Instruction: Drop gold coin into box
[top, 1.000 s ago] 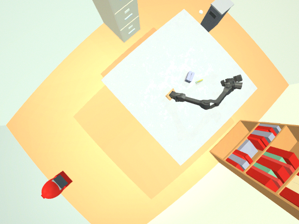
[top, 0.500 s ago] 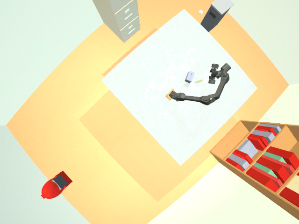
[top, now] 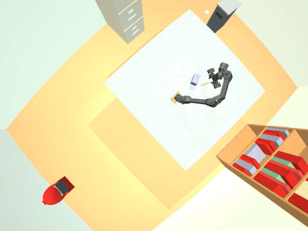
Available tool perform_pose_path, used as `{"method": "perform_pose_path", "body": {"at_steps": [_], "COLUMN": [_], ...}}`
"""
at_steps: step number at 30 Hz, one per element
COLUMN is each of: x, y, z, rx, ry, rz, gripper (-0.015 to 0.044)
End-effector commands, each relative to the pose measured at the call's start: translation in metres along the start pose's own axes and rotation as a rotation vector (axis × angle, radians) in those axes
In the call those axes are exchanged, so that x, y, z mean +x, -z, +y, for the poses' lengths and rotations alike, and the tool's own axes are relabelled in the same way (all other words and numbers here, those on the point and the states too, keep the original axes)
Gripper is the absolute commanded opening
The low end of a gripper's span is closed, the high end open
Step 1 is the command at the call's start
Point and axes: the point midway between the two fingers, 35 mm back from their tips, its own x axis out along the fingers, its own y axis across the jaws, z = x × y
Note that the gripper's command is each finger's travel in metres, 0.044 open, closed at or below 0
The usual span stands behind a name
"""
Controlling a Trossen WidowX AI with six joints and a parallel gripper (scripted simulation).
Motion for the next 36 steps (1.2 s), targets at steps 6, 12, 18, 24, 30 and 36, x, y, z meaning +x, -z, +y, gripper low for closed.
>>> {"method": "perform_pose_path", "body": {"at_steps": [6,12,18,24,30,36], "x": [0.032,0.039,0.049,0.059,0.069,0.079], "y": [0.002,0.002,0.001,0.001,0.000,0.001], "z": [-0.003,-0.003,-0.002,-0.002,-0.002,-0.002], "rx": [-0.003,-0.003,-0.003,-0.003,-0.003,-0.003], "ry": [0.013,0.013,0.012,0.012,0.012,0.012], "rz": [0.006,0.006,0.006,0.006,0.006,0.005], "gripper": [0.0161,0.0161,0.0161,0.0161,0.0161,0.0161]}}
